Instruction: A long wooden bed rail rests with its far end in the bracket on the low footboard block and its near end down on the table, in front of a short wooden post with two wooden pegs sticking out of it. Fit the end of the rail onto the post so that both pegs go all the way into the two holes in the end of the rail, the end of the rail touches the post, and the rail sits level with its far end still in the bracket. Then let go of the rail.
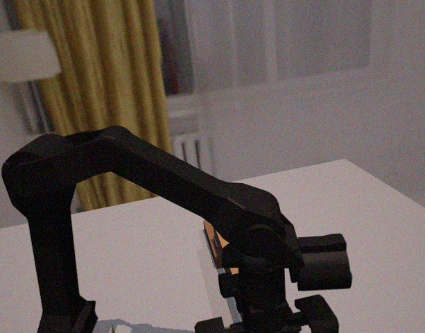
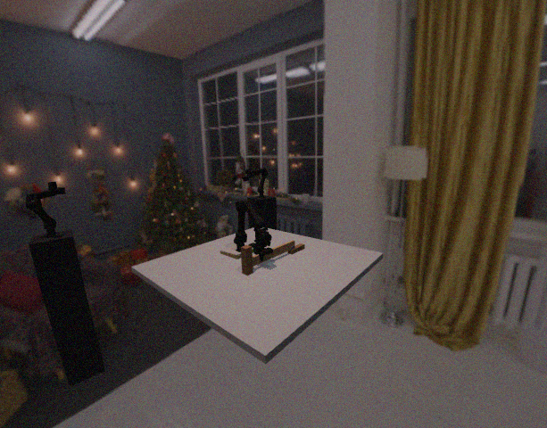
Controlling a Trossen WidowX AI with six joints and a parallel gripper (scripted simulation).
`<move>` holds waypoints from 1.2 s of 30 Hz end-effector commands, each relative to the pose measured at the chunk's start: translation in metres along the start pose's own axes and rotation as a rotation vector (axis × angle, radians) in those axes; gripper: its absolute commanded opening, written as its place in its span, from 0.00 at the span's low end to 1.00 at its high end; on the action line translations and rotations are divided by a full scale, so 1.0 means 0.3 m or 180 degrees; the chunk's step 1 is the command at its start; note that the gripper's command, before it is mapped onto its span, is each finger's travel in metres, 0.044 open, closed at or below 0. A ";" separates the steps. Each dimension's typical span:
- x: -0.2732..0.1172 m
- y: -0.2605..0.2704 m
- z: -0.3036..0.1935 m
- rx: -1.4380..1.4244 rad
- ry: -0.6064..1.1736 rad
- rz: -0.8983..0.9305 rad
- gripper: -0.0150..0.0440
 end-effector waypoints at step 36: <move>-0.017 -0.001 0.007 -0.0006 -0.0001 -0.0012 0.25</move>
Point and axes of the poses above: the point midway between the two fingers, 35 mm back from their tips, its own x axis out along the fingers, its own y axis across the jaws, z = x × y, the point moved 1 cm from there along -x, back along the fingers, and after that the axes turned 15 degrees about x, right-handed, at the moved point
